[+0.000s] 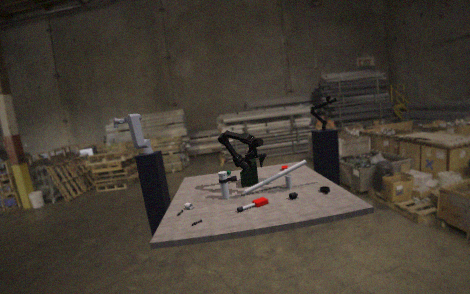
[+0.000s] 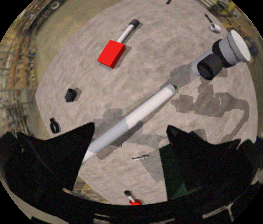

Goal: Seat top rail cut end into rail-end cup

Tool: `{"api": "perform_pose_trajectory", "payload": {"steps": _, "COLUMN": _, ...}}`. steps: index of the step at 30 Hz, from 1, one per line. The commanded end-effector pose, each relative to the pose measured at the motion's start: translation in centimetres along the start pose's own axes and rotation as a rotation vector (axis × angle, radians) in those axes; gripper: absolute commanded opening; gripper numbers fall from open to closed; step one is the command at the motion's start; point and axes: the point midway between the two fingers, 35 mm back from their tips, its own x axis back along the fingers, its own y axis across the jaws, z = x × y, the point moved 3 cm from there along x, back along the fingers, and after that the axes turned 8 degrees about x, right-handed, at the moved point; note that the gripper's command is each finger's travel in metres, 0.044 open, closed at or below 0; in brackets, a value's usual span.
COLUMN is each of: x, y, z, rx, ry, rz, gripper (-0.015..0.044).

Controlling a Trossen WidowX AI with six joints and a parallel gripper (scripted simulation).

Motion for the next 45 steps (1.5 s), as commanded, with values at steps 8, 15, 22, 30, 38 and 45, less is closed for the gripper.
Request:
{"api": "perform_pose_trajectory", "payload": {"steps": 8, "x": -5.4, "y": 0.9, "z": 0.9, "rx": -0.836, "ry": 0.140, "rz": 0.253, "gripper": 0.0440}}
{"api": "perform_pose_trajectory", "payload": {"steps": 15, "x": -5.4, "y": 0.9, "z": 0.9, "rx": -0.836, "ry": 0.140, "rz": 0.253, "gripper": 0.0440}}
{"api": "perform_pose_trajectory", "payload": {"steps": 22, "x": -6.8, "y": 0.7, "z": 1.2, "rx": -0.836, "ry": 0.140, "rz": 0.253, "gripper": 0.0440}}
{"api": "perform_pose_trajectory", "payload": {"steps": 30, "x": -9.2, "y": 0.3, "z": 1.7, "rx": -0.836, "ry": 0.139, "rz": 0.254, "gripper": 0.0440}}
{"api": "perform_pose_trajectory", "payload": {"steps": 38, "x": -10.4, "y": 0.1, "z": 2.0, "rx": -0.836, "ry": 0.139, "rz": 0.254, "gripper": 0.0440}}
{"api": "perform_pose_trajectory", "payload": {"steps": 45, "x": -11.4, "y": -0.1, "z": 2.2, "rx": -0.836, "ry": 0.139, "rz": 0.254, "gripper": 0.0440}}
